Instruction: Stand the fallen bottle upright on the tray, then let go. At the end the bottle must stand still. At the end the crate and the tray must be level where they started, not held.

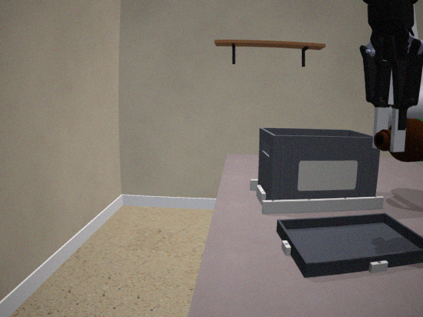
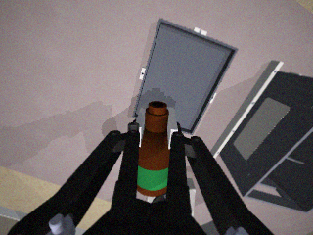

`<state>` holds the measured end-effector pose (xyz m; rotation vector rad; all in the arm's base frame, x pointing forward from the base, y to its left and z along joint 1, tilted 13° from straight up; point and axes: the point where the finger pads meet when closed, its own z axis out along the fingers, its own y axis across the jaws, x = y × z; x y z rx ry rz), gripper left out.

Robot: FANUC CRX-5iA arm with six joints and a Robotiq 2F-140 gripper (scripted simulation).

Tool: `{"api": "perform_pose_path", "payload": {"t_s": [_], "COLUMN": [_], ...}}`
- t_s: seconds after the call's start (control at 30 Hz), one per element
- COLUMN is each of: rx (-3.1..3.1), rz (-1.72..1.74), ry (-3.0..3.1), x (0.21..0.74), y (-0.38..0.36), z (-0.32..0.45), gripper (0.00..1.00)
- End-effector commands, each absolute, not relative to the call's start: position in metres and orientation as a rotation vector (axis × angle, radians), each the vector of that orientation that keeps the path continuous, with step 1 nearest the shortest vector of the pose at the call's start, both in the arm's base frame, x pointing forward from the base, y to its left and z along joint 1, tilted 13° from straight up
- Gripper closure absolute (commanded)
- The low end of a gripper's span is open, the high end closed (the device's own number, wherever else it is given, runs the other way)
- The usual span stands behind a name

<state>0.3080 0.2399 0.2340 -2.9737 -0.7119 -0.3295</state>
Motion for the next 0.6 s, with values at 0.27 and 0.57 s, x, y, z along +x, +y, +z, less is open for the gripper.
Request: {"api": "perform_pose_path", "payload": {"t_s": [0.27, 0.57], "rx": [-2.989, -3.008], "rz": [-0.326, -0.318], "ry": [-0.608, -0.441], "x": [0.308, 0.308], "y": [0.24, 0.24], "z": [0.2343, 0.2343], "gripper": [1.0, 1.0]}}
